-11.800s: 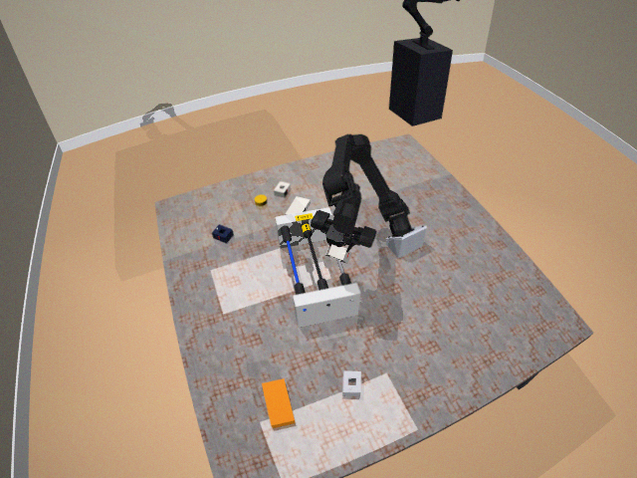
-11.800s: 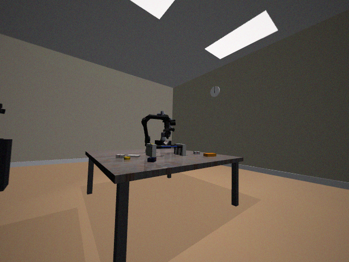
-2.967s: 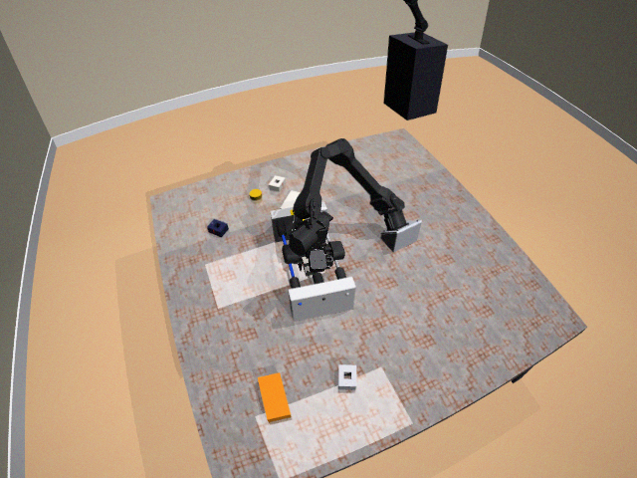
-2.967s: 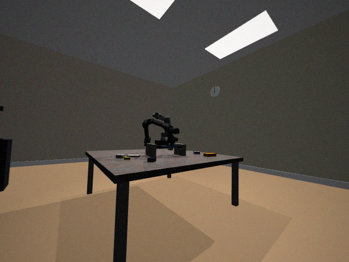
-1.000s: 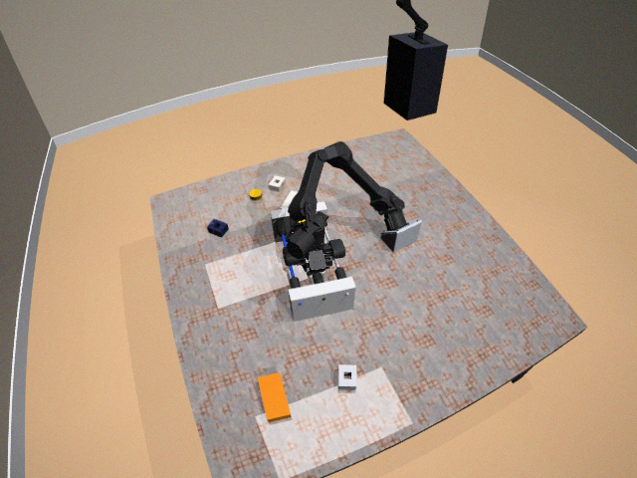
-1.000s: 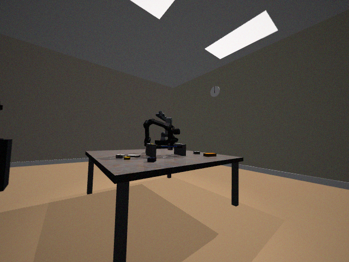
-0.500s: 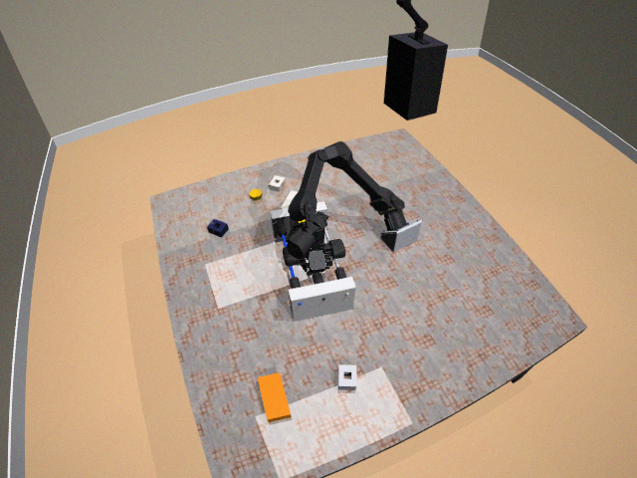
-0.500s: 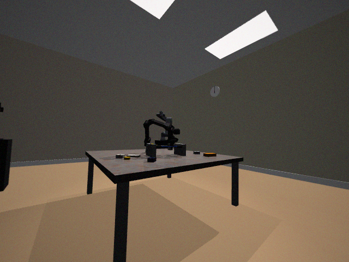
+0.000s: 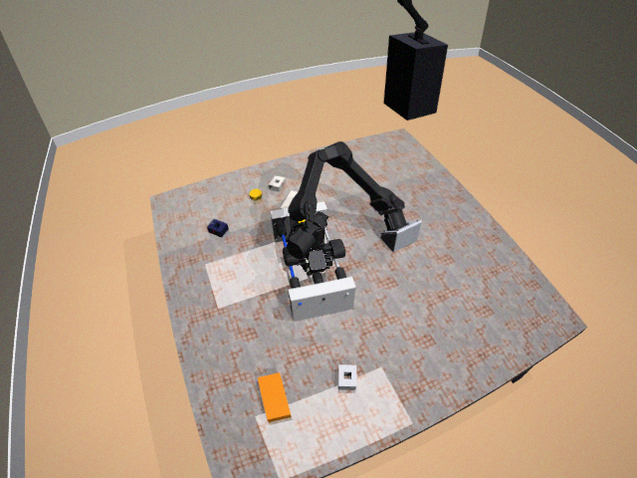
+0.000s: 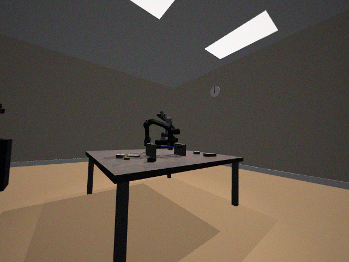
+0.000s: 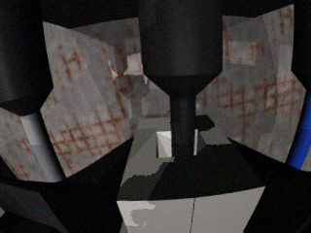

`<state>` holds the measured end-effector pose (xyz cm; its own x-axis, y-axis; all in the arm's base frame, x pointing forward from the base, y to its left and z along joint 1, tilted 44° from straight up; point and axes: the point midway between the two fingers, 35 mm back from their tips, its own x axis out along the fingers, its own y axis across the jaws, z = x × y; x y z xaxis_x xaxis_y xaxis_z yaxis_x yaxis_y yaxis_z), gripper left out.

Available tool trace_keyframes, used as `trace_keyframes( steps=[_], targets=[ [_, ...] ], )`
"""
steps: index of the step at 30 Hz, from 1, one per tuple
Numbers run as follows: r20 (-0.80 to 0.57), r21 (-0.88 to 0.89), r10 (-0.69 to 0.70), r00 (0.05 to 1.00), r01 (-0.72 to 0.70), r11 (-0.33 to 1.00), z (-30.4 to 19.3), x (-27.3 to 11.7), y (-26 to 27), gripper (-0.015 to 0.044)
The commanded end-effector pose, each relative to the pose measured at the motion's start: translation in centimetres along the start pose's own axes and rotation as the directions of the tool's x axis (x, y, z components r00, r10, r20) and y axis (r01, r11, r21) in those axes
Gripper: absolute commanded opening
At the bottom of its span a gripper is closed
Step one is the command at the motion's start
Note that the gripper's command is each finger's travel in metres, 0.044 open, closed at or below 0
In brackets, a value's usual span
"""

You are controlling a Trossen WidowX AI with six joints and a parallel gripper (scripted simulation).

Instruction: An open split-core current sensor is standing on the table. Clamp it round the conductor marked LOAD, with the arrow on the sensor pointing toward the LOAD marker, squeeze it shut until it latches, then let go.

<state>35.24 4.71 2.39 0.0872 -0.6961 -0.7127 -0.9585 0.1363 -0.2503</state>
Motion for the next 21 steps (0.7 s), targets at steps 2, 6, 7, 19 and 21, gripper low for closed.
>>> trace_keyframes(
  steps=[2,6,7,19,21],
  targets=[
    [-0.001,-0.002,0.001,1.000,-0.001,1.000,0.0,0.0,0.0,0.0258],
    [-0.001,-0.002,0.001,1.000,-0.001,1.000,0.0,0.0,0.0,0.0311],
    [-0.001,-0.002,0.001,1.000,-0.001,1.000,0.0,0.0,0.0,0.0337],
    [-0.001,-0.002,0.001,1.000,-0.001,1.000,0.0,0.0,0.0,0.0440],
    [-0.004,-0.003,-0.020,1.000,0.020,1.000,0.0,-1.2,0.2,0.0440]
  ],
)
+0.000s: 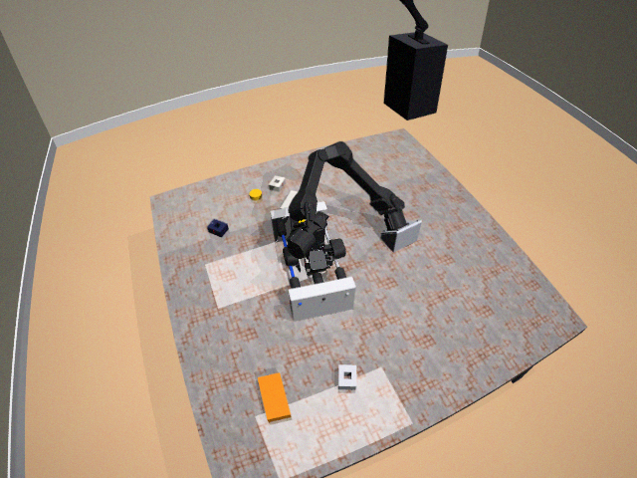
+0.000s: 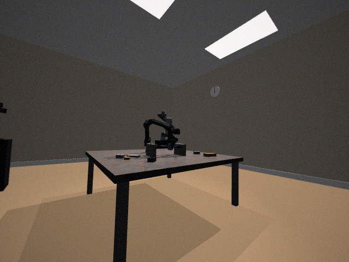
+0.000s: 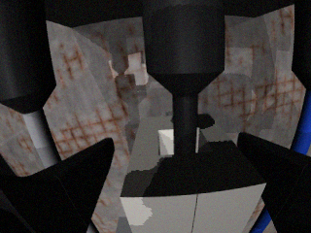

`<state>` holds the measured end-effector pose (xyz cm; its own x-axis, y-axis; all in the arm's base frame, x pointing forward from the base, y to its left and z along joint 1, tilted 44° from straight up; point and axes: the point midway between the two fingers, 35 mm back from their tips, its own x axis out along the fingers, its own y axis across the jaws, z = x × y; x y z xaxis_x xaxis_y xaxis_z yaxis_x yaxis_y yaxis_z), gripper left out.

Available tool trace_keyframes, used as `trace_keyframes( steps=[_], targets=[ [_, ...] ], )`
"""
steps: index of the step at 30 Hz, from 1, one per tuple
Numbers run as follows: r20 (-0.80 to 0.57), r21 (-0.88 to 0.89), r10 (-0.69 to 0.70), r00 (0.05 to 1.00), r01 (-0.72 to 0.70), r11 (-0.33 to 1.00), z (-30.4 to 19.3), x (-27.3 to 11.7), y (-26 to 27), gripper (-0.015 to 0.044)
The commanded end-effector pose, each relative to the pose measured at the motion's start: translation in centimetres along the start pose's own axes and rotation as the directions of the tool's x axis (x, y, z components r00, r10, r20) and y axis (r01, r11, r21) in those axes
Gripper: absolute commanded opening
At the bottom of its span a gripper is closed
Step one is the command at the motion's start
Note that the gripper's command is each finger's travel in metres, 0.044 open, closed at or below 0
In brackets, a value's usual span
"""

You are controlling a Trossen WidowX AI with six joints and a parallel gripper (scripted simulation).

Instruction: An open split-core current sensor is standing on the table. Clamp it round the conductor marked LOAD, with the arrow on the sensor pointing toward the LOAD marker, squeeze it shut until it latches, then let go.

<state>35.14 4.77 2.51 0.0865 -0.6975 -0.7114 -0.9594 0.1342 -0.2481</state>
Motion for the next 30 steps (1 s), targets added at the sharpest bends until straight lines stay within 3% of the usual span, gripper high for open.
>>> trace_keyframes(
  steps=[1,5,7,30],
  targets=[
    [-0.004,-0.001,-0.048,0.999,0.048,0.999,0.0,-2.6,0.3,0.0440],
    [-0.003,-0.006,-0.183,0.983,0.183,0.983,-0.6,-9.5,1.9,0.0440],
    [-0.001,-0.006,-0.206,0.979,0.206,0.979,-0.8,-10.6,2.2,0.0440],
    [-0.001,-0.006,-0.206,0.979,0.206,0.979,-0.8,-10.6,2.2,0.0440]
  ],
)
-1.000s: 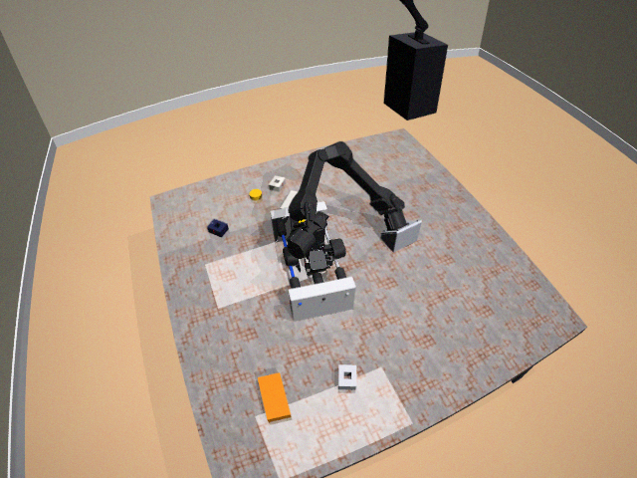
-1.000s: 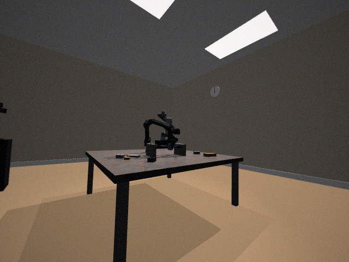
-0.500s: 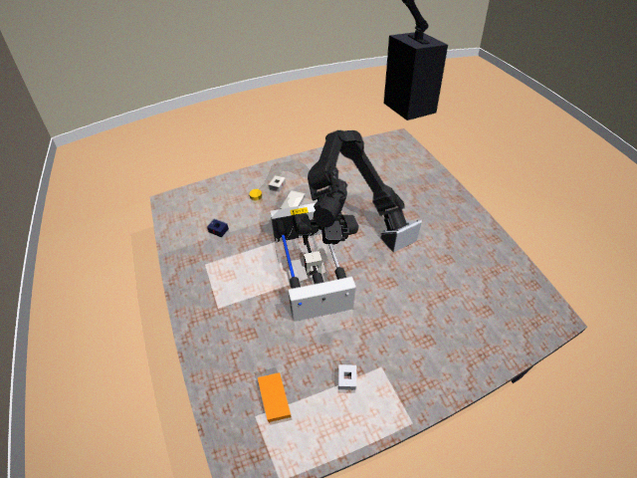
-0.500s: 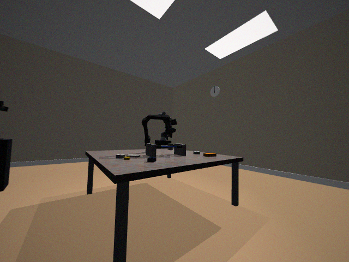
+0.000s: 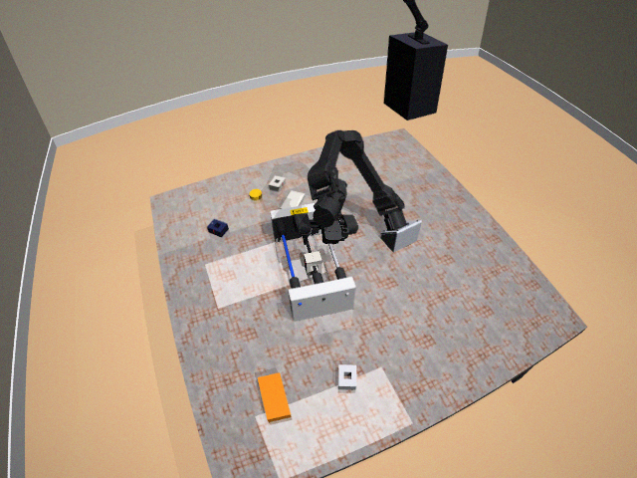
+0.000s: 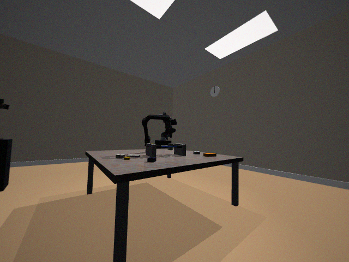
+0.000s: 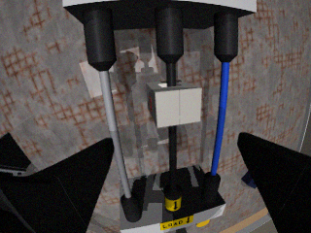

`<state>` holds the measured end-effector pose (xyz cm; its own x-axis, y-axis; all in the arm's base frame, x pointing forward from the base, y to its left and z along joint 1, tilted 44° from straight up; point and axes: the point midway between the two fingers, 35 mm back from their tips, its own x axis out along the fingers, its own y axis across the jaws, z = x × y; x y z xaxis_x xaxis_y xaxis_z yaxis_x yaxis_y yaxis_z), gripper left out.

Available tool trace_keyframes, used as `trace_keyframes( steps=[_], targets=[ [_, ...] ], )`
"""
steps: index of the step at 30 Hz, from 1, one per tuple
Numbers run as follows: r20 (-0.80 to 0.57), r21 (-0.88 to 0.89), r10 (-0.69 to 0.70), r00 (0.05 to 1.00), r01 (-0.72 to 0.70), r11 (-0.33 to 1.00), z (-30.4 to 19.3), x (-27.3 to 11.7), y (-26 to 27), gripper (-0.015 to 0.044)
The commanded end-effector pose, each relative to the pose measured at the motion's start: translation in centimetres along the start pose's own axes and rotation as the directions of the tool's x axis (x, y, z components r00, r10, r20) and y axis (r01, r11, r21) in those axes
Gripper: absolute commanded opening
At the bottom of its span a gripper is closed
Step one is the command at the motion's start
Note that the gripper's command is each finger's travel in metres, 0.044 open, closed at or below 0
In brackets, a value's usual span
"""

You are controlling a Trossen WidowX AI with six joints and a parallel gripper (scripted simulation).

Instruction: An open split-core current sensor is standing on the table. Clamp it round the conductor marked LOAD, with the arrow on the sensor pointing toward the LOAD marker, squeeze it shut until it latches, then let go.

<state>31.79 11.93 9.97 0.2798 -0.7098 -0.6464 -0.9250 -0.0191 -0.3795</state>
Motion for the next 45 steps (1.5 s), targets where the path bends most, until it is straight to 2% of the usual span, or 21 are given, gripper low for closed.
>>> trace_keyframes(
  steps=[1,23,29,34,45],
  targets=[
    [-0.002,0.006,-0.003,1.000,0.003,1.000,-0.1,0.0,-0.1,0.0440],
    [0.005,0.006,0.001,1.000,-0.001,1.000,-0.1,0.0,0.0,0.0440],
    [0.174,0.173,0.012,0.985,-0.043,0.984,-4.0,-0.4,0.5,0.0440],
    [0.328,0.315,-0.032,0.944,-0.077,0.946,-7.1,-0.7,1.3,0.0440],
    [0.563,0.573,-0.290,0.774,-0.112,0.812,-12.1,-1.5,3.8,0.0440]
  ],
)
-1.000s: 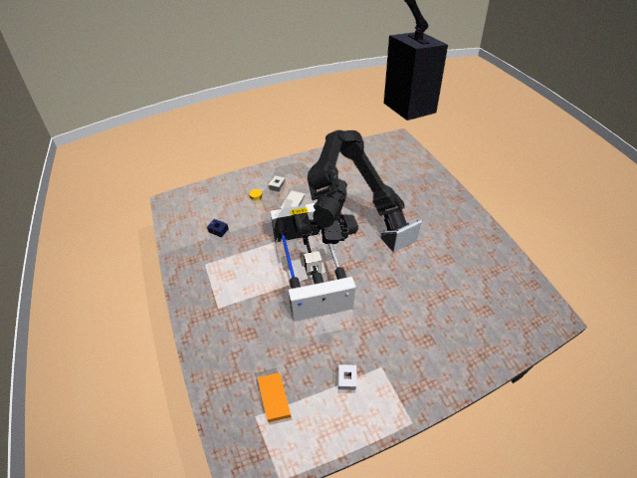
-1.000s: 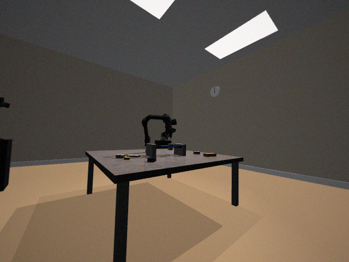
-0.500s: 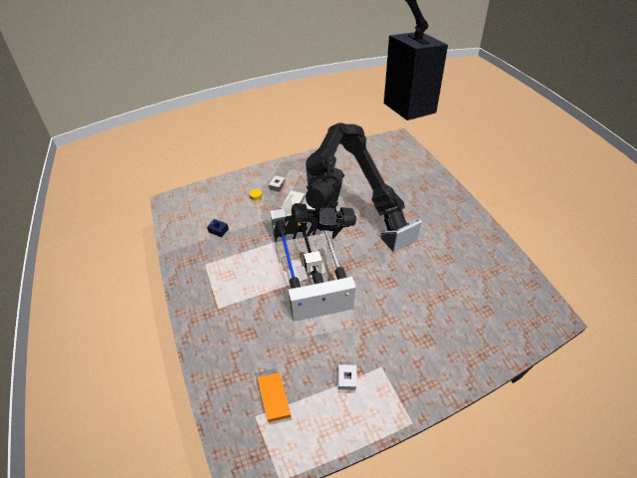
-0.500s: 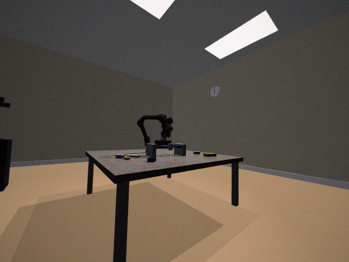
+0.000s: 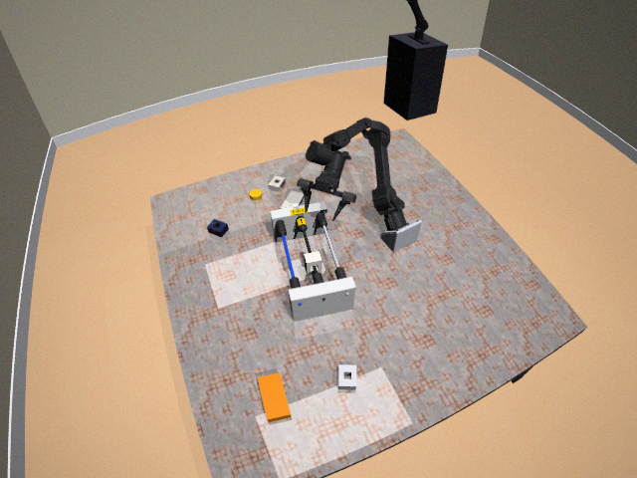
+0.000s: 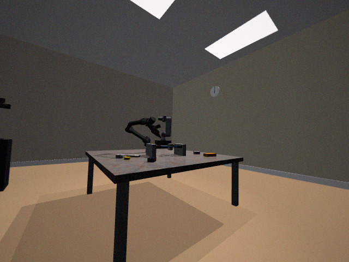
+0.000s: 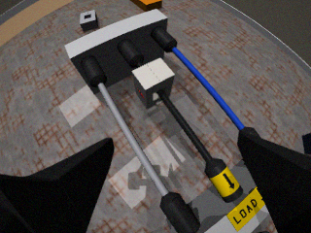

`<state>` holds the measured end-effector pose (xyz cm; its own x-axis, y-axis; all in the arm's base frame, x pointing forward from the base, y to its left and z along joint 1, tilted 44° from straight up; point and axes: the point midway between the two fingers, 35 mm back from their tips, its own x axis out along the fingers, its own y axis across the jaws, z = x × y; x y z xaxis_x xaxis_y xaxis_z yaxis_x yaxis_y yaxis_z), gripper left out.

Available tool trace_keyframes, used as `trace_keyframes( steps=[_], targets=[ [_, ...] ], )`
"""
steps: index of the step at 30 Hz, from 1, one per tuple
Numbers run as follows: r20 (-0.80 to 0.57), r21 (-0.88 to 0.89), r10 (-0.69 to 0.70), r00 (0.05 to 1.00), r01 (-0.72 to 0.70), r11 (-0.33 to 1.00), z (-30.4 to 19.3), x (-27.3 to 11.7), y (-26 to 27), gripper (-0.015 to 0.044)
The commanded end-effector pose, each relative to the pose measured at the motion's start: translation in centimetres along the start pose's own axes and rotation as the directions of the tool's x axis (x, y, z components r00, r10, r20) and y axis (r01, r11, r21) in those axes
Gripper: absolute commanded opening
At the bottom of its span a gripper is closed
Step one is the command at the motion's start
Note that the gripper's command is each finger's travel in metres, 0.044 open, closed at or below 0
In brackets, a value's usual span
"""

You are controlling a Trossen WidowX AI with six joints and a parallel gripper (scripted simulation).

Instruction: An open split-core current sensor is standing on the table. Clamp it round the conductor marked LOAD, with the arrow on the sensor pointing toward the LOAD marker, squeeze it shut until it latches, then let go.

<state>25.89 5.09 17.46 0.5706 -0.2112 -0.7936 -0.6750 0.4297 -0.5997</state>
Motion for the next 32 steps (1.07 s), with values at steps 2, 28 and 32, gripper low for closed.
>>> trace_keyframes(
  steps=[2,28,32],
  targets=[
    [0.155,0.091,-0.069,0.986,0.055,0.994,-1.7,-1.1,0.5,0.0440],
    [0.179,0.112,-0.090,0.980,0.070,0.991,-1.8,-1.6,0.2,0.0440],
    [0.146,0.089,-0.068,0.987,0.055,0.995,-1.7,-1.2,0.3,0.0440]
  ],
)
